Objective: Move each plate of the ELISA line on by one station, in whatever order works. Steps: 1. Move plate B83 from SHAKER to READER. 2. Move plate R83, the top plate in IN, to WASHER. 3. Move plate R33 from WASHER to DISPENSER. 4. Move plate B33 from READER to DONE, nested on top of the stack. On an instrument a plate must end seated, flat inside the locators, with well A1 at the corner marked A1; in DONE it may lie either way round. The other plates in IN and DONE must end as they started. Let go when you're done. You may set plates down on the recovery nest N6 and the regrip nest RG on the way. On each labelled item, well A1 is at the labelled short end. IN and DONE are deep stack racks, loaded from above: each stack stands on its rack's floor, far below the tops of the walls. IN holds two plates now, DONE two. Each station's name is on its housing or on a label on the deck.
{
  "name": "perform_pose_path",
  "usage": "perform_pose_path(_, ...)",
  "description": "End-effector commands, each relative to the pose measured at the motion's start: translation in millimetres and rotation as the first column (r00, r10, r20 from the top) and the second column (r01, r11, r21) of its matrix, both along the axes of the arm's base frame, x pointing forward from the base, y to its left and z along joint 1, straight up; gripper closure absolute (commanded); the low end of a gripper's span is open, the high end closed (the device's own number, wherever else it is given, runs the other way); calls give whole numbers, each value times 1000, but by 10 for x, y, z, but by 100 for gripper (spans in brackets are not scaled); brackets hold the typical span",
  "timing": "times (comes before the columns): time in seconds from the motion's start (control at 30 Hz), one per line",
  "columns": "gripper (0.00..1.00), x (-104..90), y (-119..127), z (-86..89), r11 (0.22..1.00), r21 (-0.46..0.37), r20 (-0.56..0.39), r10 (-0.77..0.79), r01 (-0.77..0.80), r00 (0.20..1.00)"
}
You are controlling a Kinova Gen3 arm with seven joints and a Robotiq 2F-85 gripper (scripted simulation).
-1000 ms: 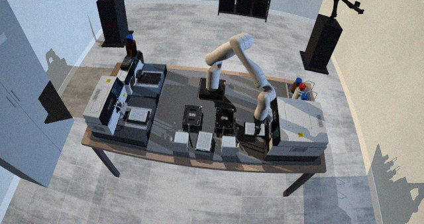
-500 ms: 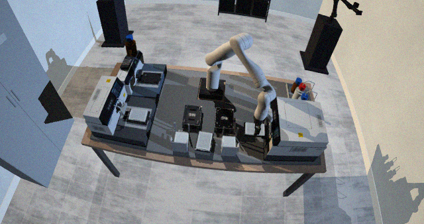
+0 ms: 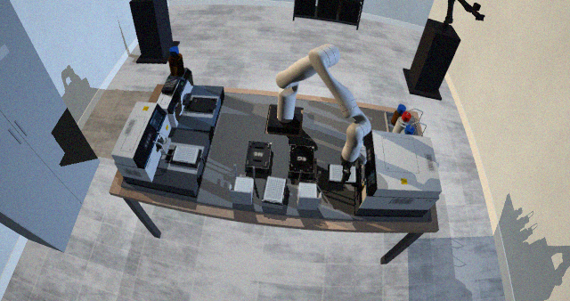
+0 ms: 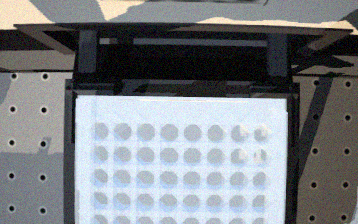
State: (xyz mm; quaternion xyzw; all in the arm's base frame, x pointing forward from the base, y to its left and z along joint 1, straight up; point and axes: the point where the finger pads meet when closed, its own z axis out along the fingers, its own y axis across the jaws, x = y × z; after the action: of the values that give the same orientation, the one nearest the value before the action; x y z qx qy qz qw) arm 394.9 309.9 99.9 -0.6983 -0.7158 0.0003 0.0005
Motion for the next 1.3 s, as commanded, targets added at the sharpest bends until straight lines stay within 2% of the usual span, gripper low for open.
perform_pose_path(0.0,6,4,3,7,1000,1,1,0,0,1000)
perform_pose_path(1.27,6,4,3,103,1000,1,1,0,0,1000)
